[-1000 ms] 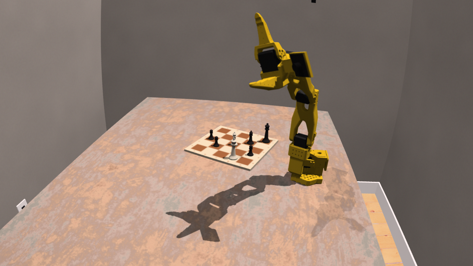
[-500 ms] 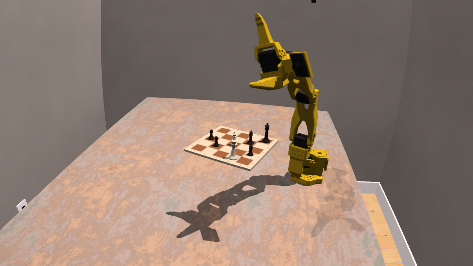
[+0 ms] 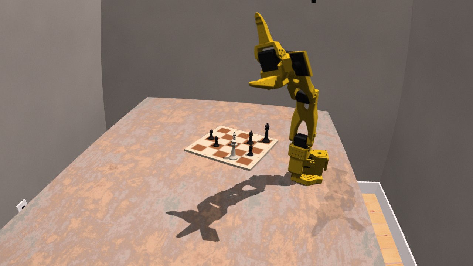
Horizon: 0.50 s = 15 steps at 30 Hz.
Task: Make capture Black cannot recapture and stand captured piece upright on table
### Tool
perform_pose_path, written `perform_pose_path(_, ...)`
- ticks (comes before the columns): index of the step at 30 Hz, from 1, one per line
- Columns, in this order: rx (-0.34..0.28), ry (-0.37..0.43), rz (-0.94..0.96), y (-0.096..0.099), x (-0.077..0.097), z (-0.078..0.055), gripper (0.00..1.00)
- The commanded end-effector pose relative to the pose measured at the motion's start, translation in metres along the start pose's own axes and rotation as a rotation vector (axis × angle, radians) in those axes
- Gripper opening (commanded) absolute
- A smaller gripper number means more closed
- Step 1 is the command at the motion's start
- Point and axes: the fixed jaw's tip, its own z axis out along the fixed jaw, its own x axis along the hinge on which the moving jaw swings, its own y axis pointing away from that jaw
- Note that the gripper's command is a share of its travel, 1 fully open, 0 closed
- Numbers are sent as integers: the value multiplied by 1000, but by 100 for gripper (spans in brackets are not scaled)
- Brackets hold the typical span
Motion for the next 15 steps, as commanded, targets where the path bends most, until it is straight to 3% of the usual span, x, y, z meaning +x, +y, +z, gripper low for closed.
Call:
perform_pose_path(1,20,25,21,-6,8,-6,99)
perform_pose_path(6,40,93,68,-12,26,-14,97)
perform_pose_path(8,40,93,68,-12,26,-14,97)
perform_pose_path(15,73,238,169,-19,64,-34,93)
